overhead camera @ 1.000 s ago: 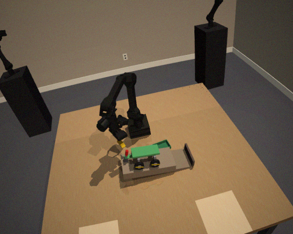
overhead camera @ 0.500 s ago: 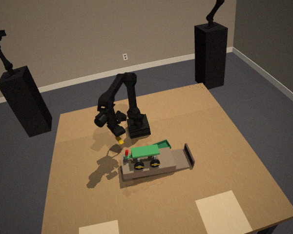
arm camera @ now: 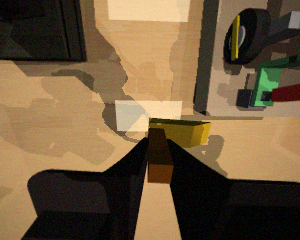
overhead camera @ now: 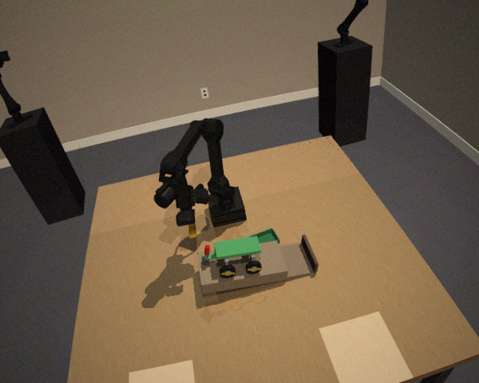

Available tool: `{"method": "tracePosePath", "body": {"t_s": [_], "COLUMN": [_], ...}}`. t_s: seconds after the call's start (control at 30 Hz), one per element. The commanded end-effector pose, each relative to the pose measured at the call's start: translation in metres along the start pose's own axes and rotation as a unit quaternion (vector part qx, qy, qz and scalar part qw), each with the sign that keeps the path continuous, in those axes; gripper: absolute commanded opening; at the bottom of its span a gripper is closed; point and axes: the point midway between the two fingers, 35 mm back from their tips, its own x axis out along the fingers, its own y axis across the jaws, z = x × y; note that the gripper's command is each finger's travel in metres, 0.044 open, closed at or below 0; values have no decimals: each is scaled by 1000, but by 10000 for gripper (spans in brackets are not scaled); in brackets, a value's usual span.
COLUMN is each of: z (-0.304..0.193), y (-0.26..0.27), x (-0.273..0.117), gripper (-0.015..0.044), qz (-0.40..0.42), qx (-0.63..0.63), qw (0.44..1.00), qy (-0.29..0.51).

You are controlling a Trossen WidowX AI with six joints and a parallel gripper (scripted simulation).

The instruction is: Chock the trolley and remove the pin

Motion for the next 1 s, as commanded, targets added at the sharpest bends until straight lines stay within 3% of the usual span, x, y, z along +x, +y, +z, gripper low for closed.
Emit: {"method": "tracePosePath", "body": {"t_s": [0.0, 0.47, 0.97], "z": [-1, -1, -1], "y": [1, 1, 1], "x": [0, 0, 0], "gripper": [0, 0, 0], "qz": [2, 2, 1], "qx": [54, 268, 502], "qw": [999, 963, 865], "qy": [2, 2, 2]}}
